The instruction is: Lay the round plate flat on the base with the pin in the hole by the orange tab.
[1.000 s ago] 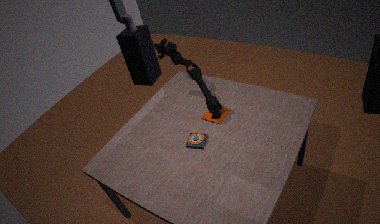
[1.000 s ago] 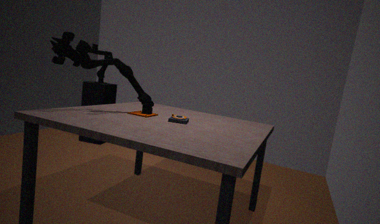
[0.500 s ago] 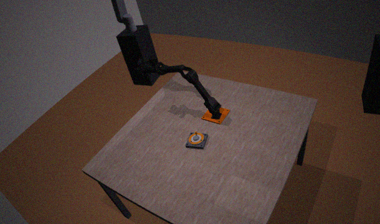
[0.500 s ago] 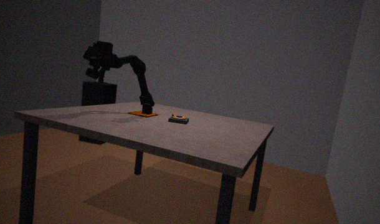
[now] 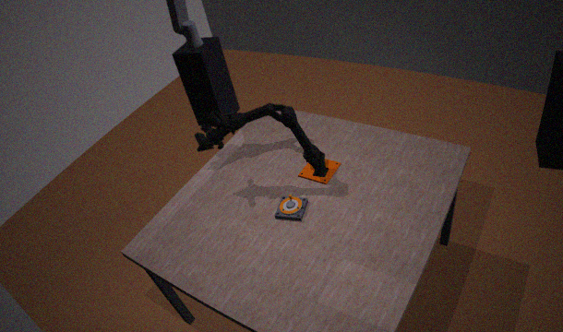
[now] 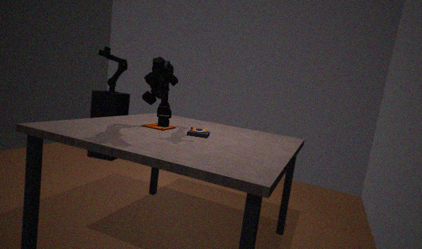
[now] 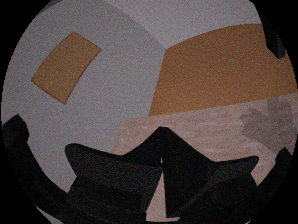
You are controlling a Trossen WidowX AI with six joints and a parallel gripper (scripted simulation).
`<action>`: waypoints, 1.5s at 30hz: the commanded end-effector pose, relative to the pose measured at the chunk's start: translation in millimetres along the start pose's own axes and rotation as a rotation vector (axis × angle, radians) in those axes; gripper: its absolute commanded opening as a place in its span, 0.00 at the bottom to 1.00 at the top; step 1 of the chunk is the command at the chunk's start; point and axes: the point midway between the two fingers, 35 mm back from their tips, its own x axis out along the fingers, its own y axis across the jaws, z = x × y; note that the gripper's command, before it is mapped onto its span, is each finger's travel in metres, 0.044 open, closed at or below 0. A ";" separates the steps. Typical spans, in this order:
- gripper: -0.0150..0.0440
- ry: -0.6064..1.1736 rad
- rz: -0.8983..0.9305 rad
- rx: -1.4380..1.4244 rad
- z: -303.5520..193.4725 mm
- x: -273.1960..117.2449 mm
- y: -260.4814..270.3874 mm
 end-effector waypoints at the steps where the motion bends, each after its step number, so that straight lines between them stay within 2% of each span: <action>1: 0.25 0.165 -0.047 -0.168 -73.0 -9.2 14.3; 5: 0.25 0.303 -0.066 -0.301 -130.3 -25.0 21.3; 11: 0.25 0.609 -0.076 -0.624 -244.4 -82.8 18.1; 13: 0.25 0.651 -0.079 -0.682 -258.0 -92.2 15.1; 16: 0.25 0.829 -0.080 -0.934 -307.3 -135.9 -2.2; 19: 0.25 0.987 -0.067 -1.171 -340.3 -178.6 -23.0; 21: 0.25 1.031 -0.061 -1.239 -347.4 -190.6 -29.5; 25: 0.25 1.240 -0.022 -1.567 -369.0 -247.3 -63.4; 35: 0.25 1.250 -0.019 -1.584 -369.6 -247.8 -64.6; 45: 0.25 1.250 -0.019 -1.584 -392.1 -228.1 -92.8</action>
